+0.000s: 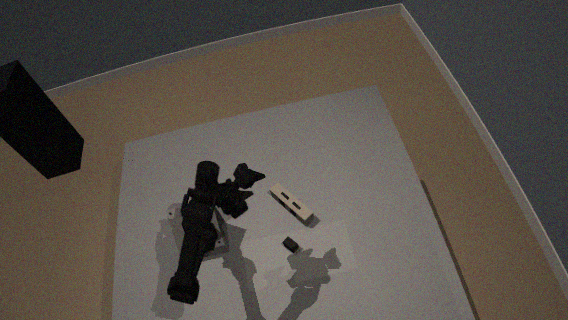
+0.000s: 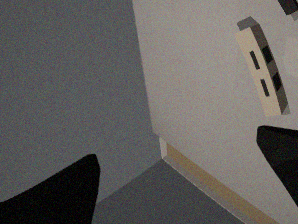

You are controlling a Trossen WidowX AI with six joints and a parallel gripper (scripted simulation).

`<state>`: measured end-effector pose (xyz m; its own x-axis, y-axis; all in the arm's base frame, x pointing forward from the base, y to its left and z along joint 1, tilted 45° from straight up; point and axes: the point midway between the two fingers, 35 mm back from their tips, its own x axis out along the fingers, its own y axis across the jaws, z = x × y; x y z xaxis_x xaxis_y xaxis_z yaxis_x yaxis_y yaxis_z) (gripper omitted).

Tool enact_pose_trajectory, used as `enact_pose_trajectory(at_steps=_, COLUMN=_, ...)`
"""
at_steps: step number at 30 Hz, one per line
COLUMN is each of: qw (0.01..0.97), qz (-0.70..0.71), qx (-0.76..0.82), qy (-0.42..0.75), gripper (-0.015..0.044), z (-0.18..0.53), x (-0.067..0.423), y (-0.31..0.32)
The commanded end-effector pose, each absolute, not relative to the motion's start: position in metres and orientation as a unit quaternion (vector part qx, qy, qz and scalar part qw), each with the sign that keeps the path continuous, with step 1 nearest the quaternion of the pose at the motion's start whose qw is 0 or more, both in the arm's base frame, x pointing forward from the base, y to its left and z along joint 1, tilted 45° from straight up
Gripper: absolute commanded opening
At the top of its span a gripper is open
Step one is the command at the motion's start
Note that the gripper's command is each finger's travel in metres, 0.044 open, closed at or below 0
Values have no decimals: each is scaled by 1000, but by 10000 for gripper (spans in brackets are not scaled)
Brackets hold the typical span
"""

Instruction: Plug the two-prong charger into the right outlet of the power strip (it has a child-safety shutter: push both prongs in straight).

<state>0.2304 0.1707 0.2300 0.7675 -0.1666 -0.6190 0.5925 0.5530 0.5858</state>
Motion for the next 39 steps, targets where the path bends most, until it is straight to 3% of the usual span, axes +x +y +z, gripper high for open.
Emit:
enact_pose_trajectory(at_steps=1, qw=849, qz=-253, qx=384, qy=261, gripper=440, z=216, x=242, y=160)
enact_pose_trajectory(at_steps=39, qw=801, qz=-442, qx=219, qy=338, gripper=440, z=129, x=293, y=48)
